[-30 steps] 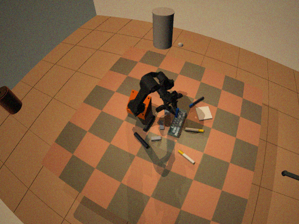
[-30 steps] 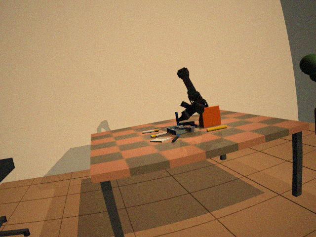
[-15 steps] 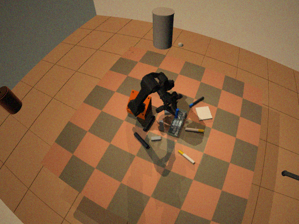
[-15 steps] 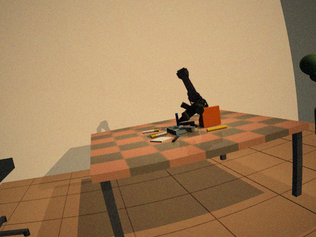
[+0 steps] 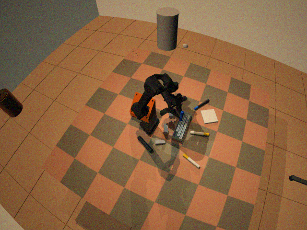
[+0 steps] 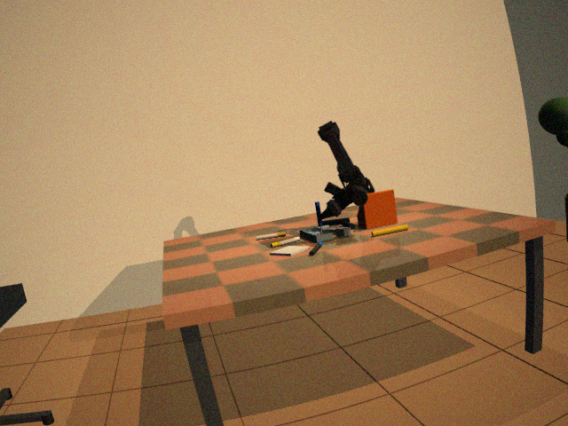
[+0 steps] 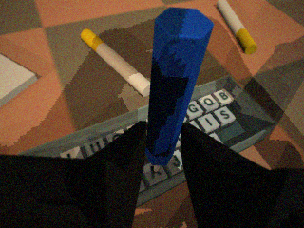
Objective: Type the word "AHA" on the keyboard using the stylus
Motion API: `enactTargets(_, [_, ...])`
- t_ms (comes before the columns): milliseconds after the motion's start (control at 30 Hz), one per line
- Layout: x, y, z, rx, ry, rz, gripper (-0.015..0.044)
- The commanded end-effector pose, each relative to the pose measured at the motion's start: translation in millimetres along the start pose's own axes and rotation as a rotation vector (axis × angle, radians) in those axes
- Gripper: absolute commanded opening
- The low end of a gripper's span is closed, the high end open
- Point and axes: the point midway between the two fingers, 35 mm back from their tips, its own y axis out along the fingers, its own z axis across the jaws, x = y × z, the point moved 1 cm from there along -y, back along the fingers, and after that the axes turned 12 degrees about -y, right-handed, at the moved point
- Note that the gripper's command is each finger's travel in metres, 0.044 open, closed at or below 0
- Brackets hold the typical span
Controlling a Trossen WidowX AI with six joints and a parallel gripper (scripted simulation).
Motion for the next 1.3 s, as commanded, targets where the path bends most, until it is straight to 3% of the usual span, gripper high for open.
enactTargets(0, [10.1,-5.6,-0.7,0.004,0.017,0.002,0.0081])
enactTargets(367, [24.0,-14.3,-4.8,0.000,0.002,-0.004,0.0084])
enactTargets(467, [24.0,-14.3,-4.8,0.000,0.002,-0.004,0.0064])
enactTargets(567, [27.3,-12.7,-1.4,-0.001,0.005,-0.003,0.0000])
enactTargets(1267, [22.7,2.2,13.2,-0.006,0.016,-0.002,0.0000])
